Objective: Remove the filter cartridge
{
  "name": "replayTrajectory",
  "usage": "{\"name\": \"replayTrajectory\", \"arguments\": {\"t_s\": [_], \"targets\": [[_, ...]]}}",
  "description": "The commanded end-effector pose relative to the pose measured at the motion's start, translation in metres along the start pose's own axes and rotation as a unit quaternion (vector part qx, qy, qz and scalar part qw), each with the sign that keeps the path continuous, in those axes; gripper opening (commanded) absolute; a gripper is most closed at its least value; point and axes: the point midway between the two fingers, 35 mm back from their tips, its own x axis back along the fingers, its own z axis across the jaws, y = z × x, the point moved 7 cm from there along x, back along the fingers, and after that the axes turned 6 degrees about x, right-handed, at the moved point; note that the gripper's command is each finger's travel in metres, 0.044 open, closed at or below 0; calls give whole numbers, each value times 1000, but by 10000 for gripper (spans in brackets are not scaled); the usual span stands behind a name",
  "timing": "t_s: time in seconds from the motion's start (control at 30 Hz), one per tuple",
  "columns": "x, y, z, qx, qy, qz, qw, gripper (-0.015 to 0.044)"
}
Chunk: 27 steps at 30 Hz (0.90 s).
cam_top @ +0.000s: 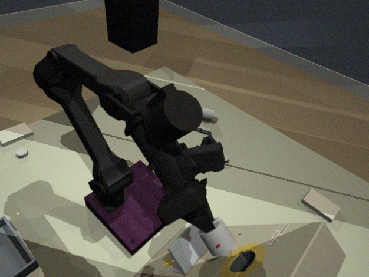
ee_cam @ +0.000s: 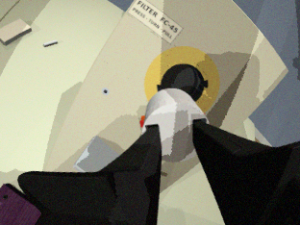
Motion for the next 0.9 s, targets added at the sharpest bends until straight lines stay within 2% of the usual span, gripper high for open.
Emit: {"name": "replayTrajectory", "arguments": {"t_s": [0.0, 0.47, 0.63, 0.87], "targets": [[1, -7, 8, 1, -8, -3, 1000, 0], [-7, -35, 44, 1, -7, -2, 1000, 0], [-7, -31, 39, 0, 1, 1, 1000, 117], [-7, -31, 39, 0, 1, 1, 1000, 117]]}}
